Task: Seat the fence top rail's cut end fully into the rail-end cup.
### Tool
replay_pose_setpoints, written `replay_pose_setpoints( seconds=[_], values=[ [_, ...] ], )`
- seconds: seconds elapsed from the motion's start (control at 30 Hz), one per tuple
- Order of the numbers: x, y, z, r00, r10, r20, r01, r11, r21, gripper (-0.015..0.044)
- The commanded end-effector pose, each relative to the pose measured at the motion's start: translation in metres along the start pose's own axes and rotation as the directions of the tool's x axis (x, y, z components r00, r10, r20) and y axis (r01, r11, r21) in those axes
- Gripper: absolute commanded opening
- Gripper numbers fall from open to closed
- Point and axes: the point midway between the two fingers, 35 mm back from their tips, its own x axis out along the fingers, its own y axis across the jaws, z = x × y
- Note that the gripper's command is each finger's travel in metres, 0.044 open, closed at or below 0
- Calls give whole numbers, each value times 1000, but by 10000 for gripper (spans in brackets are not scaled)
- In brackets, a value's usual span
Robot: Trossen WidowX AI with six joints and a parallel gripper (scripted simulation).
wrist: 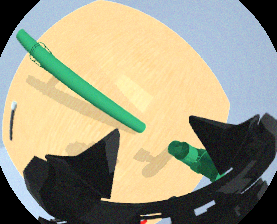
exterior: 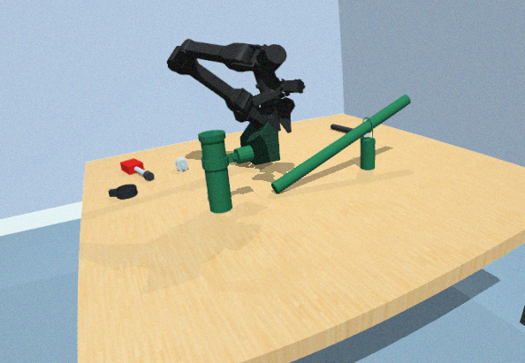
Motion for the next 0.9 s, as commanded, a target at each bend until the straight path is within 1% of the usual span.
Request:
replay_pose_setpoints(
  seconds=[0.0, 0.17, 0.33, 0.87],
  values=[
    [-35, 17, 38, 998, -59, -25, 64, 853, 519, 440],
    [-46, 24, 46, 996, -84, -29, 82, 758, 647, 440],
    [-53, 28, 52, 994, -102, -30, 87, 626, 775, 440],
    [-53, 28, 52, 994, -104, -30, 88, 618, 781, 440]
  ],
)
